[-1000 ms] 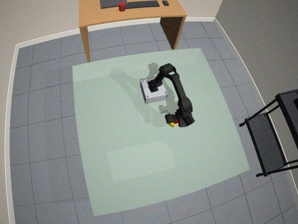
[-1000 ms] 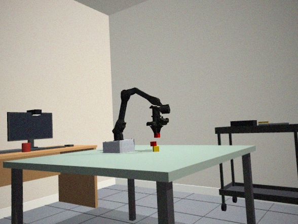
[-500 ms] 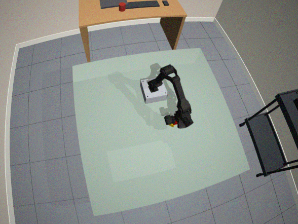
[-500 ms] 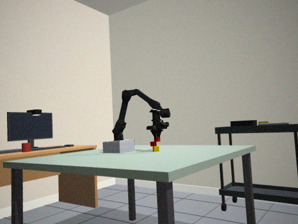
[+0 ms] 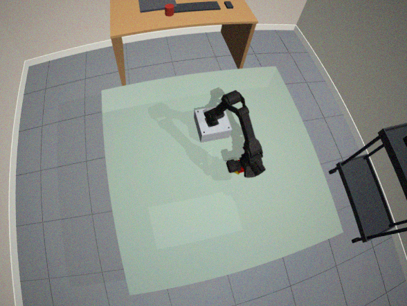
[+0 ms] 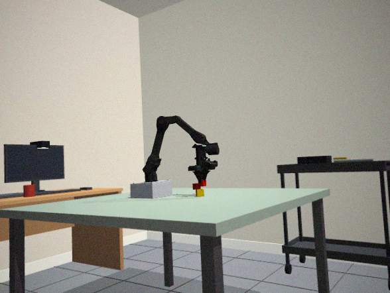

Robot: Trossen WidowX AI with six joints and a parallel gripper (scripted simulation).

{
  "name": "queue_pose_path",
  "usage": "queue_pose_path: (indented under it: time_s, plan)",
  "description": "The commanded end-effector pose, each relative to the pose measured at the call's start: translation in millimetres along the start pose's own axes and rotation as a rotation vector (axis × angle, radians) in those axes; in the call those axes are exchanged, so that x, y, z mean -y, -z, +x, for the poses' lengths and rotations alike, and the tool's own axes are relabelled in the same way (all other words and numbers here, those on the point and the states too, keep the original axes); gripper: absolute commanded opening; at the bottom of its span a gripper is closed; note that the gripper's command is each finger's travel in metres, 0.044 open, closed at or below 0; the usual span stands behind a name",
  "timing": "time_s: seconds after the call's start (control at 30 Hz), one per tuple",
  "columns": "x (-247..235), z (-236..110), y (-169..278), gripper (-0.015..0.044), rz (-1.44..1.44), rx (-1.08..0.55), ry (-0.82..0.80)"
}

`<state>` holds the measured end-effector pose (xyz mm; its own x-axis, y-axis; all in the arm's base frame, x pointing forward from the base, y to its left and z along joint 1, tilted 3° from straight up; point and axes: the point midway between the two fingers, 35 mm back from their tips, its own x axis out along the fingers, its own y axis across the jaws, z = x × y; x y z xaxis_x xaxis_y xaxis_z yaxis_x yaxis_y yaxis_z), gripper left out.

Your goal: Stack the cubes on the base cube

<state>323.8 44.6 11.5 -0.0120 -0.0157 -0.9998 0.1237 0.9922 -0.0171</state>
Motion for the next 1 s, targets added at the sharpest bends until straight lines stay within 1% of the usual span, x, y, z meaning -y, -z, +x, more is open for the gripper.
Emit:
queue_pose_path:
  time_s: [0.0,0.87,0.97]
  plan:
    - [0.1,11.4,-0.2,0.0105,0.004,-0.001,-0.002]
    - [0.2,14.7,-0.2,0.0105,0.006,-0.003,-0.004]
    - [0.2,14.7,-0.2,0.0184,0.006,-0.003,-0.004]
